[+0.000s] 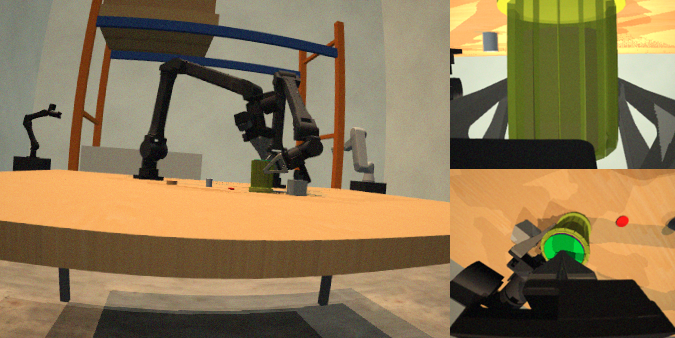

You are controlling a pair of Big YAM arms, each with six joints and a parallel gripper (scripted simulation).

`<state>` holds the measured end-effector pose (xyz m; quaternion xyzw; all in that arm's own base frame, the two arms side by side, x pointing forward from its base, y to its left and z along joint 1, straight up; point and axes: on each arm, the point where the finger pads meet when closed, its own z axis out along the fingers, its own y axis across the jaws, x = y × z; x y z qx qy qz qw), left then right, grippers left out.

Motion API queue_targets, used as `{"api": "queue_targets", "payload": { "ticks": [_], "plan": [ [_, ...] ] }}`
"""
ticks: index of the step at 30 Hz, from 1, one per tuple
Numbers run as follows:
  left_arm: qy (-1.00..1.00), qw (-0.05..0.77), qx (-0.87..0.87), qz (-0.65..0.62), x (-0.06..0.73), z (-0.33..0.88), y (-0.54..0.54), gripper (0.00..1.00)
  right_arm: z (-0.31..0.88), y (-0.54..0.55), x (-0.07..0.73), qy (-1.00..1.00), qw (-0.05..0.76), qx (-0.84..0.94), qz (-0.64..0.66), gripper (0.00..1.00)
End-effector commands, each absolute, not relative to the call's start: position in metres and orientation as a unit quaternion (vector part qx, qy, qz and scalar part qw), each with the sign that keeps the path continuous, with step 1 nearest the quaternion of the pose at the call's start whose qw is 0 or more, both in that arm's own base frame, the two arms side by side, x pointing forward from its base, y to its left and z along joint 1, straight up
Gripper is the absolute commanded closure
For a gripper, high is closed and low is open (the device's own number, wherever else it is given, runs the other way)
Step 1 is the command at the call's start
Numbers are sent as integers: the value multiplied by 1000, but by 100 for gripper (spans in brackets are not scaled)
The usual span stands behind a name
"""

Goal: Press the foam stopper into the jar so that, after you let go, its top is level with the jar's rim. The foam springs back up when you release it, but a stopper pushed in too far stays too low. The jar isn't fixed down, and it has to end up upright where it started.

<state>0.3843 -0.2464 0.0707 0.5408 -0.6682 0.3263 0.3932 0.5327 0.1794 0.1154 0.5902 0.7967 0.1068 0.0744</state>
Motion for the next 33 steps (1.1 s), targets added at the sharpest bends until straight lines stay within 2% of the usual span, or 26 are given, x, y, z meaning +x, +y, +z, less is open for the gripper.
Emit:
{"api": "queue_targets", "payload": {
  "ticks": [1,33],
  "plan": [
    [-670,391,542,325,396,70,-257,36,93,185,531,805,66,582,95,100],
    [-670,391,542,325,396,70,-257,36,76,185,531,805,63,583,91,100]
  ]
}}
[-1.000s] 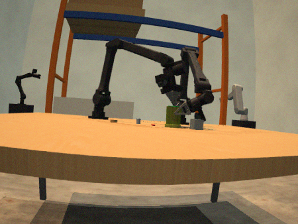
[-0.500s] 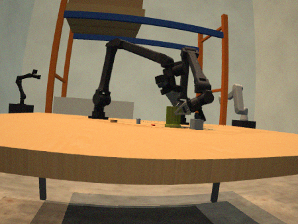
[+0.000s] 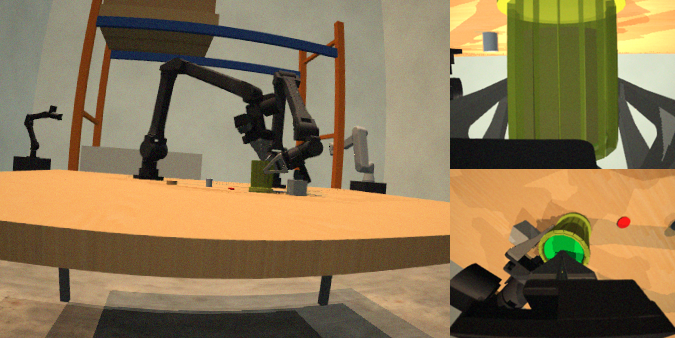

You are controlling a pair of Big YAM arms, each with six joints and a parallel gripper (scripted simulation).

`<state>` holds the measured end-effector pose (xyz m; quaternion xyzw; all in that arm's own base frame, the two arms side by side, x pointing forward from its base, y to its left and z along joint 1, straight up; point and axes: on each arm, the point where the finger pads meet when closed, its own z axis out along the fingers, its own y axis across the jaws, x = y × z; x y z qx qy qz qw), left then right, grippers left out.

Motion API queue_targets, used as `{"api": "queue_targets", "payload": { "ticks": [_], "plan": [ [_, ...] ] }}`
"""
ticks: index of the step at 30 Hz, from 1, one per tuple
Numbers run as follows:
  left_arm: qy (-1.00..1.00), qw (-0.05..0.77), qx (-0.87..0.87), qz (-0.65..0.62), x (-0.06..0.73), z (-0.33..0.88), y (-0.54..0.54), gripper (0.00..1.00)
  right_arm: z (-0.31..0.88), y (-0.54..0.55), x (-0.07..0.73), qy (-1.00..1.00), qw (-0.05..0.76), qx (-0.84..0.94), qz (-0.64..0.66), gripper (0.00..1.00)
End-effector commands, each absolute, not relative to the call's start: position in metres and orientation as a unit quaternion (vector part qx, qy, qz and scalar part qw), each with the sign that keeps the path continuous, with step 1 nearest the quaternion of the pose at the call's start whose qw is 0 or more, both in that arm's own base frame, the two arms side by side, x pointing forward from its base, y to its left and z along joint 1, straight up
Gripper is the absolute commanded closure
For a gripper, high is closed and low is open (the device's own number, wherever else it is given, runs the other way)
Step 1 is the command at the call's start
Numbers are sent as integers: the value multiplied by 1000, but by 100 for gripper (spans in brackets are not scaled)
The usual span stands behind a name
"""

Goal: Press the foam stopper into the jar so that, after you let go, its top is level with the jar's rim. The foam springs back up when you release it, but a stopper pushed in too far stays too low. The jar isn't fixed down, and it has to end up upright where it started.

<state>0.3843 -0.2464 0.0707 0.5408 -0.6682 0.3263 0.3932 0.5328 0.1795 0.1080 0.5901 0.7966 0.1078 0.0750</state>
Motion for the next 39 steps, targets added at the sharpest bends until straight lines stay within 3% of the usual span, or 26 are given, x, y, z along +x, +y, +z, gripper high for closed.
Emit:
{"api": "queue_targets", "payload": {
  "ticks": [1,39],
  "plan": [
    [-670,390,542,325,396,70,-257,36,76,185,531,805,63,583,91,100],
    [-670,390,542,325,396,70,-257,36,53,183,528,805,57,584,83,100]
  ]
}}
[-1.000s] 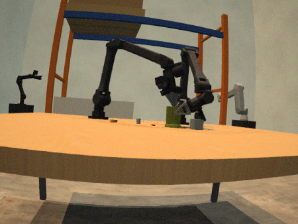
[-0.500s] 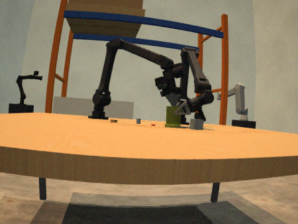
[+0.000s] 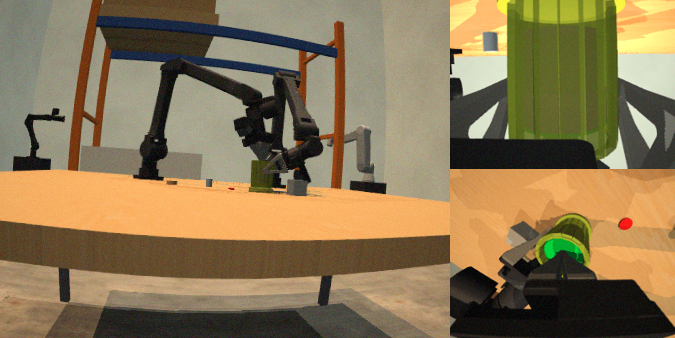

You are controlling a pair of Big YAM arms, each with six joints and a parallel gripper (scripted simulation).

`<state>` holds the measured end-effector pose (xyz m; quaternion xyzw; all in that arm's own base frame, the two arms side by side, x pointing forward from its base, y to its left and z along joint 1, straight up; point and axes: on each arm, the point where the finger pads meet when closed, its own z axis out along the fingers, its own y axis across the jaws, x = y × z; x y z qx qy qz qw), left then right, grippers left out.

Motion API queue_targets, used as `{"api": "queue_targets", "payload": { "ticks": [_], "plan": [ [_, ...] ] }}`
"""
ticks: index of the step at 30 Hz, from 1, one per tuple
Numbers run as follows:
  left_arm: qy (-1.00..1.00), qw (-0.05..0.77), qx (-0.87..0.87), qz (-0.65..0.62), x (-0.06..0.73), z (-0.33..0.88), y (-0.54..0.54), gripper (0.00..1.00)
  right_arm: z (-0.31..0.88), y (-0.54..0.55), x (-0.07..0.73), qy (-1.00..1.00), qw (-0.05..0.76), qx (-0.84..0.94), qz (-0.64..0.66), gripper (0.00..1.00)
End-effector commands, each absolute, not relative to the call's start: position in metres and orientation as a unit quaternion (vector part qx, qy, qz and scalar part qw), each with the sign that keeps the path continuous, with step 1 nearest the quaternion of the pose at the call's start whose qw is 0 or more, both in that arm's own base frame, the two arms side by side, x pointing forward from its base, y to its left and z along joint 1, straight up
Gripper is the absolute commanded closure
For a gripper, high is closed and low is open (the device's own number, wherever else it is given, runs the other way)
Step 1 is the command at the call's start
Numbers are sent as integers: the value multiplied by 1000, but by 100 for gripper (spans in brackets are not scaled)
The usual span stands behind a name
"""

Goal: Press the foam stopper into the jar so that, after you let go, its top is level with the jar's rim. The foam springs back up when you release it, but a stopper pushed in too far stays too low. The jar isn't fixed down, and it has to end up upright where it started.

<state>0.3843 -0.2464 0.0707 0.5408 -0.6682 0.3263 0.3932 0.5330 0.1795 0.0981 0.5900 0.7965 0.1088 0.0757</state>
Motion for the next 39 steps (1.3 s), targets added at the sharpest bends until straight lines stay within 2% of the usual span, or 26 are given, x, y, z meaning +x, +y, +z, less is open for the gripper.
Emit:
{"api": "queue_targets", "payload": {
  "ticks": [1,39],
  "plan": [
    [-670,391,542,325,396,70,-257,36,52,183,528,805,57,584,83,100],
    [-670,391,542,325,396,70,-257,36,42,180,528,802,57,589,83,100]
  ]
}}
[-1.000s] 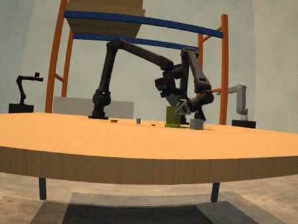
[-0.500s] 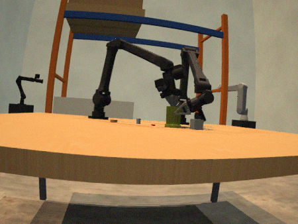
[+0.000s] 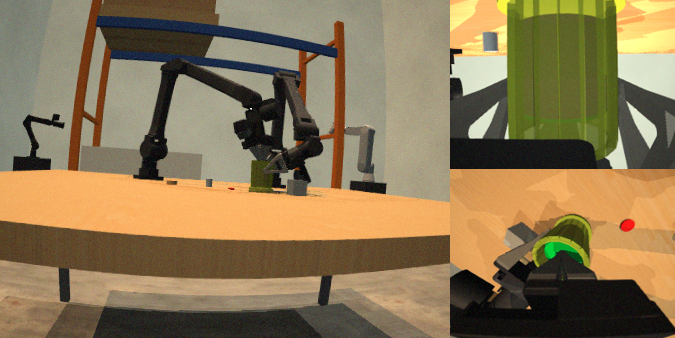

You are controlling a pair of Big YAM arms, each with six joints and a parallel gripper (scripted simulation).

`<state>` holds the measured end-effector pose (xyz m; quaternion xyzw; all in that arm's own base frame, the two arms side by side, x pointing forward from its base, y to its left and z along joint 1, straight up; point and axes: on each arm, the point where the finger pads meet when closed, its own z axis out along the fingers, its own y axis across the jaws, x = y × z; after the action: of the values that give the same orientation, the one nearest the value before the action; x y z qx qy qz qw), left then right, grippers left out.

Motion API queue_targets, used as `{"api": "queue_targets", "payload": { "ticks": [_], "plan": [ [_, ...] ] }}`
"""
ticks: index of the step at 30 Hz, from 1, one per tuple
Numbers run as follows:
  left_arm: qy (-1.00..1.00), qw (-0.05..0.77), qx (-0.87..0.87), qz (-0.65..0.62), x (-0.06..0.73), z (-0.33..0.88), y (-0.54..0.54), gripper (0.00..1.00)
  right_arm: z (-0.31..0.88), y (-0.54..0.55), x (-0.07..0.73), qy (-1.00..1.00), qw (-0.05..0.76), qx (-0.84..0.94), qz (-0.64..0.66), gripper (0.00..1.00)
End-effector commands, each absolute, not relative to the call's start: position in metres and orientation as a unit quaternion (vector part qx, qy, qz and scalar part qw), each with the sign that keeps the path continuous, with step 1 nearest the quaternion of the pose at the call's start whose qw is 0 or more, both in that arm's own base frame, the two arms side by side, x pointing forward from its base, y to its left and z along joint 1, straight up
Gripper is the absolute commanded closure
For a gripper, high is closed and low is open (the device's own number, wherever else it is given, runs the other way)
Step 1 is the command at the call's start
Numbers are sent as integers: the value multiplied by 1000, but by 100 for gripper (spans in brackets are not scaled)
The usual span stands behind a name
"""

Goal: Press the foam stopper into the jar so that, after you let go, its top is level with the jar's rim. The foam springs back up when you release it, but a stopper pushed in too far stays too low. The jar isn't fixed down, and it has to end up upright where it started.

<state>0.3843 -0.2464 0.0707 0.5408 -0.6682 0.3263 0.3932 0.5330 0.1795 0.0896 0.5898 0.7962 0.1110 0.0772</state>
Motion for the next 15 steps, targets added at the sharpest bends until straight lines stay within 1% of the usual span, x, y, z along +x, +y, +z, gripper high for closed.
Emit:
{"api": "queue_targets", "payload": {
  "ticks": [1,7,8,10,15],
  "plan": [
    [-670,391,542,325,396,70,-257,36,40,182,526,805,57,585,82,100],
    [-670,390,542,325,396,70,-257,36,52,182,527,804,62,584,89,100],
    [-670,390,542,325,396,70,-257,36,52,179,519,806,52,586,75,100],
    [-670,390,542,325,396,70,-257,36,71,185,536,804,64,584,91,100],
    [-670,391,542,325,396,70,-257,36,75,184,534,804,62,584,89,100]
  ]
}}
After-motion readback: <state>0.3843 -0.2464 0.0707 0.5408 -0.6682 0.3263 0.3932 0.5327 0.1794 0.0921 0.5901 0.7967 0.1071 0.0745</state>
